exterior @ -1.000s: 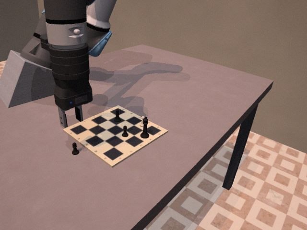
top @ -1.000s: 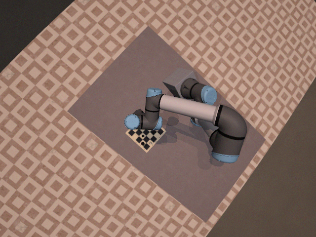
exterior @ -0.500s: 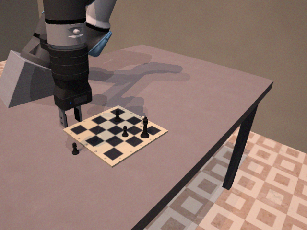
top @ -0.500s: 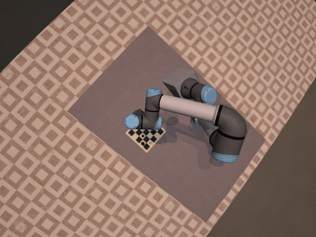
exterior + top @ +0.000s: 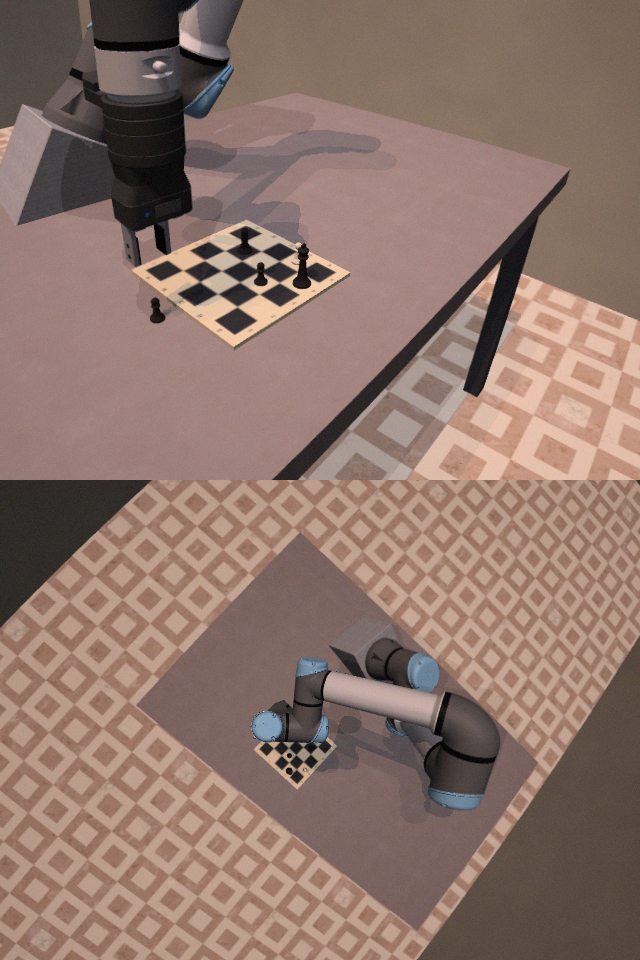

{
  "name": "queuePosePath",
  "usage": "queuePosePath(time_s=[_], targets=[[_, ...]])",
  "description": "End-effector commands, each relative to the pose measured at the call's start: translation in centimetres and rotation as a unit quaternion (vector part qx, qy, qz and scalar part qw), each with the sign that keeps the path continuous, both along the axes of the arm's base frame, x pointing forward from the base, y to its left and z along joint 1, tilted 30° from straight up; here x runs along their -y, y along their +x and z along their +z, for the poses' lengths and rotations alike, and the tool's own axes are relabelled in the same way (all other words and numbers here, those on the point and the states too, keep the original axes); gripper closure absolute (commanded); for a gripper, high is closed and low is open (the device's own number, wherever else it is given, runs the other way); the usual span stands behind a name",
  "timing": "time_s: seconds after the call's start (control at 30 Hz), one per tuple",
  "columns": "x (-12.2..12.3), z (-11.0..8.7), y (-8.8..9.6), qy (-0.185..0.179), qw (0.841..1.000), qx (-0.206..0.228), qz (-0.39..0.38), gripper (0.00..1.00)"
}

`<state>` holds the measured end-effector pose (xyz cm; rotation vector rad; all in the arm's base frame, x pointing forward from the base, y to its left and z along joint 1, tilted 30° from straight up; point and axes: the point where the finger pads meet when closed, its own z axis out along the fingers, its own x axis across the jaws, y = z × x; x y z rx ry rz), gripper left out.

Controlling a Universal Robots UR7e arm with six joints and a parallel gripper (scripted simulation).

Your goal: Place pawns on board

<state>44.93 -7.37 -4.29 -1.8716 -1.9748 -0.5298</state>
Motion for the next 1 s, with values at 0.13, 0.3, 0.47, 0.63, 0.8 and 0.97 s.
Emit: queuePosePath(time_s=[0.13,0.3,0.47,0.63,0.8,0.97], targets=[[0.0,0.0,0.0,0.0,1.0,0.001,0.0,0.32],[0.0,-0.1,0.0,0.0,1.0,0.001,0.0,0.32],[-0.1,-0.3,0.0,0.0,1.0,0.001,0.0,0.32],[-0.4,-0.7,0.0,0.0,1.0,0.001,0.0,0.32],[-0.7,-1.3,0.0,0.0,1.0,0.001,0.0,0.32],[-1.0,-1.8,0.0,0.0,1.0,0.001,0.0,0.32]])
